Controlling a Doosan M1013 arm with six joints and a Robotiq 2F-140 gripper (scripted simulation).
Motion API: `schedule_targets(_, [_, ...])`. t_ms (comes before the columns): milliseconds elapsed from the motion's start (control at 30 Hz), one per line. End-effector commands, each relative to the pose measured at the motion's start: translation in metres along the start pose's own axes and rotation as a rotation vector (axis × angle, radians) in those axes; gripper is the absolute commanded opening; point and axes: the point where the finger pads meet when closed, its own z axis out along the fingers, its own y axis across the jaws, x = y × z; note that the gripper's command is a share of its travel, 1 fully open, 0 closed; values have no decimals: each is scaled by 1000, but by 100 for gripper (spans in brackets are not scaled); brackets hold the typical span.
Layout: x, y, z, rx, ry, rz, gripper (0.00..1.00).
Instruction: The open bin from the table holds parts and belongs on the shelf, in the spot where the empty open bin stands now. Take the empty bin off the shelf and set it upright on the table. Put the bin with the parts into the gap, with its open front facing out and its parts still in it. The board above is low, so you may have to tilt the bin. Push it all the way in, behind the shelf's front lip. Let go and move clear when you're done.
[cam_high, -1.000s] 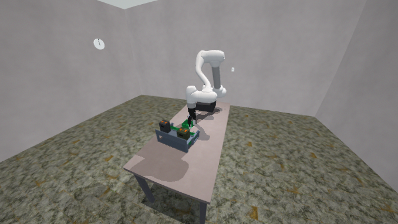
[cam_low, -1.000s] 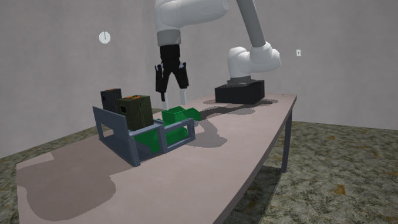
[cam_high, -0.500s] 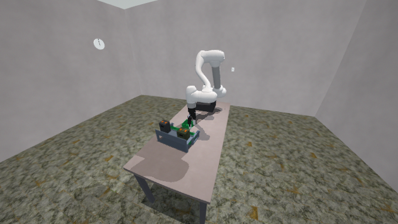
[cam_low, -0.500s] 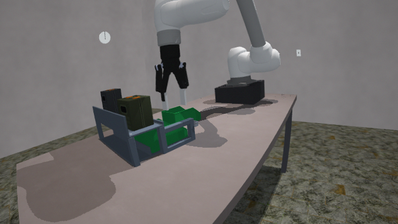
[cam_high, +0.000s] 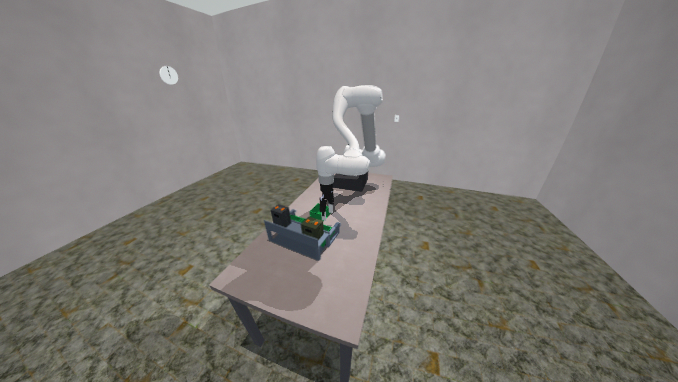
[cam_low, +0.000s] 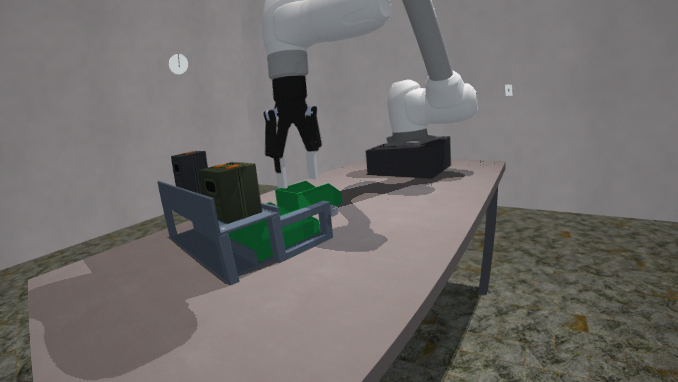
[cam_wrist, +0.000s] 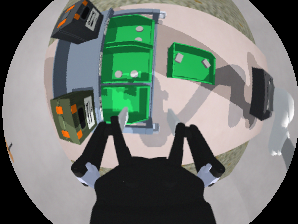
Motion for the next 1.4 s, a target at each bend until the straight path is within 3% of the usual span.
schedule_targets(0, [0, 0, 0, -6, -2, -1, 62])
schedule_targets(433, [0, 0, 10, -6, -2, -1, 62])
schedule_targets(1367, [1, 0, 59, -6, -2, -1, 62])
